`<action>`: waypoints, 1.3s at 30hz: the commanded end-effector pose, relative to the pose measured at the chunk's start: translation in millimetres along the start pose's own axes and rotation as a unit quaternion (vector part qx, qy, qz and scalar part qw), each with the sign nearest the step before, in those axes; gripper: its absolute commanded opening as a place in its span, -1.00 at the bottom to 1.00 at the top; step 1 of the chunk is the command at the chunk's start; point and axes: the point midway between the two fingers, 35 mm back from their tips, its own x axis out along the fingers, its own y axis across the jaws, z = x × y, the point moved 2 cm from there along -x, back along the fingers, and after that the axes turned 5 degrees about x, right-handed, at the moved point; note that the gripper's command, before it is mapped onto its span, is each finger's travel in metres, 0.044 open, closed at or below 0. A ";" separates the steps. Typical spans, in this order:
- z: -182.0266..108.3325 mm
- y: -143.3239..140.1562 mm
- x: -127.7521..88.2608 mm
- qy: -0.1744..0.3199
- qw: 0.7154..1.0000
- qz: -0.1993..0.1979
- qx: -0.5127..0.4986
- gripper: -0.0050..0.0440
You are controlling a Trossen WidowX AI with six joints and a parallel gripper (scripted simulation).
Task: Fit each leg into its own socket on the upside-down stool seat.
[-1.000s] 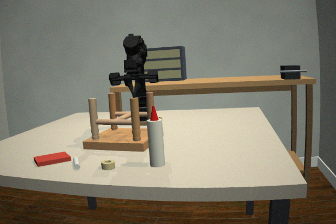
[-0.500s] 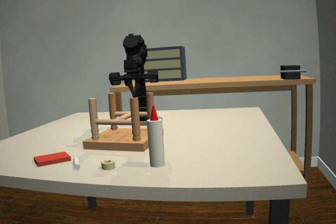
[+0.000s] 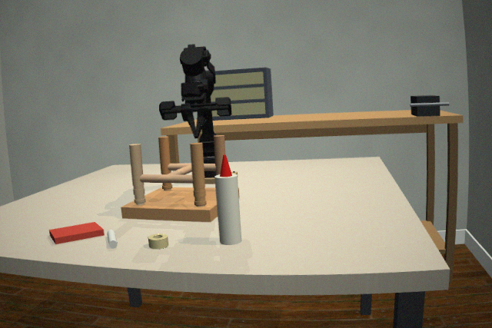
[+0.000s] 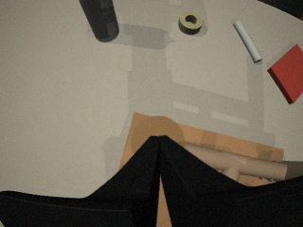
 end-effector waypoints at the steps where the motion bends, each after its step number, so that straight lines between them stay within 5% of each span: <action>1: 6.0 0.5 -5.6 -0.006 1.000 0.000 0.000 -0.80; 9: 10.3 0.9 -13.1 -0.010 1.000 0.001 0.000 -0.80; 14: -10.0 -27.8 -28.3 0.014 0.999 -0.017 0.027 -0.80; 27: -93.0 -106.2 -98.9 0.089 0.985 -0.072 0.133 -0.80; 35: -146.7 -128.4 -135.6 0.129 0.968 -0.095 0.193 -0.80; 39: -149.3 -129.1 -137.2 0.130 0.967 -0.096 0.196 -0.80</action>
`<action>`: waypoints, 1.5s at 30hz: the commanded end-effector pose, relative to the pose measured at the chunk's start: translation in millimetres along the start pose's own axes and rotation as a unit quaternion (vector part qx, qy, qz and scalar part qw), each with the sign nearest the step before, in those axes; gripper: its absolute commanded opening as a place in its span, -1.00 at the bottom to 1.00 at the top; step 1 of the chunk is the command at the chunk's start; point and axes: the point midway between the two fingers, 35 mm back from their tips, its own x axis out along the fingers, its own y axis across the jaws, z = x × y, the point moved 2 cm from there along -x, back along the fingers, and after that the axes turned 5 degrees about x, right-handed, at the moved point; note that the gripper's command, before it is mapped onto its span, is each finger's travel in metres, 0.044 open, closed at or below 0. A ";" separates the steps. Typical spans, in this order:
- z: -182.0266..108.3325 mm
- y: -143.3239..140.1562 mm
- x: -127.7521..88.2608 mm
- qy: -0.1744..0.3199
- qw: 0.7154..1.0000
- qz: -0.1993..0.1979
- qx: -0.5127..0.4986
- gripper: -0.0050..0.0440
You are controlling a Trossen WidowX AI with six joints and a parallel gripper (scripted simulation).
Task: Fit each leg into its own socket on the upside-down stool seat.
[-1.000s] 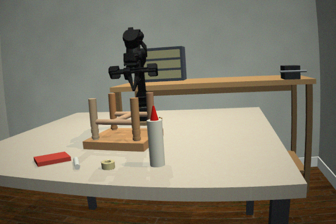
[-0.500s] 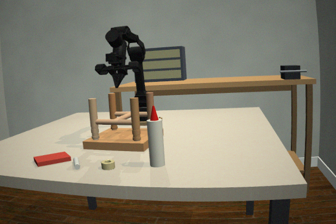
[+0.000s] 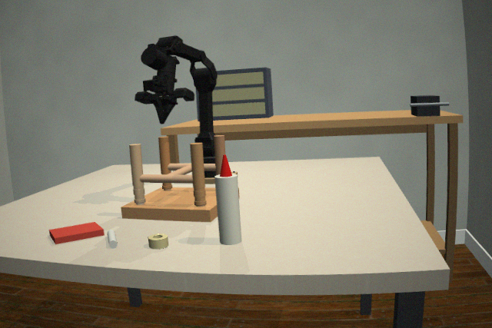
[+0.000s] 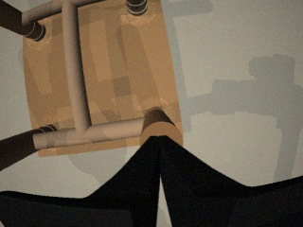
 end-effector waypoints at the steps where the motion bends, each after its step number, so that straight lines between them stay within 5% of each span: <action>1: -9.3 -5.0 -1.6 0.008 1.000 -0.003 0.008 -0.80; 45: -22.2 -6.1 44.8 0.008 1.000 -0.003 0.008 -0.80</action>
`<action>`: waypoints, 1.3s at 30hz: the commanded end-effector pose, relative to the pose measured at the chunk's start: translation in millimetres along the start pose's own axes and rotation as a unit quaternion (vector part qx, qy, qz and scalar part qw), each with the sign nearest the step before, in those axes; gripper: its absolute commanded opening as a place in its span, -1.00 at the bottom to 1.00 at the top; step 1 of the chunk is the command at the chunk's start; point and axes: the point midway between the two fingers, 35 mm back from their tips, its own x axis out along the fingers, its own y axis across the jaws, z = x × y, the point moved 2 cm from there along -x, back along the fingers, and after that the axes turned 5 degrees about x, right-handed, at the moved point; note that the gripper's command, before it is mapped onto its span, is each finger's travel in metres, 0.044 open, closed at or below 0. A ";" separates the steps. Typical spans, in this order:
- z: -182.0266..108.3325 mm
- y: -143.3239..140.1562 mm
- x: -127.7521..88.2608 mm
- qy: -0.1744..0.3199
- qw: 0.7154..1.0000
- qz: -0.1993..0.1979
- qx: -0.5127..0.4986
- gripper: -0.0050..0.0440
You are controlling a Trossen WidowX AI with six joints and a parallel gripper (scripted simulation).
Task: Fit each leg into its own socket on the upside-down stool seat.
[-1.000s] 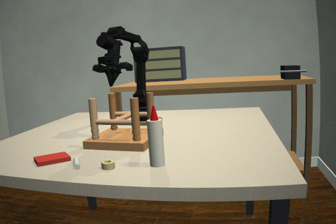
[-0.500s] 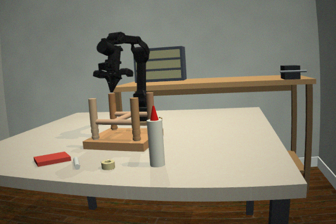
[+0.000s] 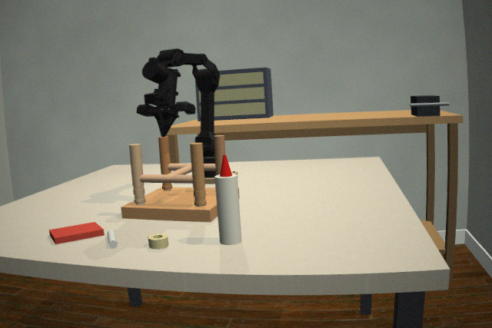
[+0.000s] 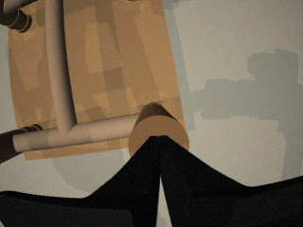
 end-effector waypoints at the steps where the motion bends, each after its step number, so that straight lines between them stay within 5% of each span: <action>1: -3.4 -0.6 9.1 0.007 1.000 -0.001 0.001 -0.80; 39: -8.0 -1.0 24.6 0.007 1.000 -0.001 0.001 -0.80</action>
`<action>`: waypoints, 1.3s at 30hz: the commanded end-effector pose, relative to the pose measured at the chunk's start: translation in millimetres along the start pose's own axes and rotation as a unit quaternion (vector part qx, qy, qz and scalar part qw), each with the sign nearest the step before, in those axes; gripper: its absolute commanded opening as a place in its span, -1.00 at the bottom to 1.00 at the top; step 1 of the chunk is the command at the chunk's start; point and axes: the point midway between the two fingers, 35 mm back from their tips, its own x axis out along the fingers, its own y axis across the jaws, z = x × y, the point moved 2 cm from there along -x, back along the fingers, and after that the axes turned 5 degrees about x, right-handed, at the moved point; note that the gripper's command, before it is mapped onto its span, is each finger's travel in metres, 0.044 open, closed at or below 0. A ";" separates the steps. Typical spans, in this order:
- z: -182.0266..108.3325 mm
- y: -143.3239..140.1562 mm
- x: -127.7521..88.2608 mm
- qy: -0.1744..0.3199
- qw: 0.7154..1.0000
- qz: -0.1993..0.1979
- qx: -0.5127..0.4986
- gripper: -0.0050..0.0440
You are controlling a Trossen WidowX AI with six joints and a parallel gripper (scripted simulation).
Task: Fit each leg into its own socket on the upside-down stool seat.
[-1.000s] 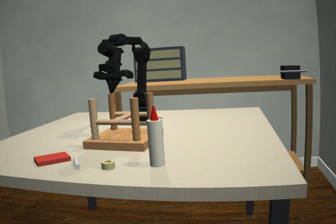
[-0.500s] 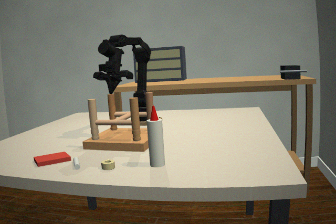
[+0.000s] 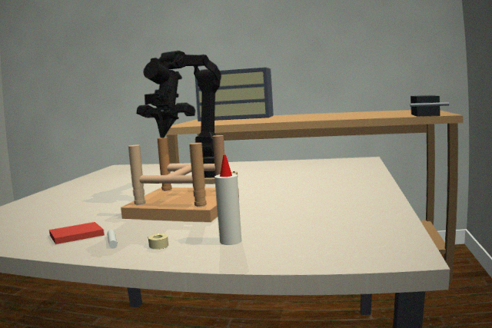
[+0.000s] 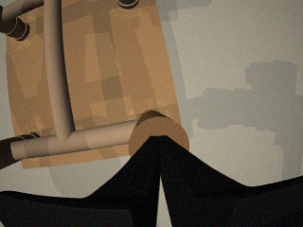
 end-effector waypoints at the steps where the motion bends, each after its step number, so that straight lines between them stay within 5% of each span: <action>1: -9.2 0.8 21.0 0.035 0.999 0.001 0.000 -0.80; 39: -10.7 0.7 25.3 0.035 0.999 0.001 0.000 -0.80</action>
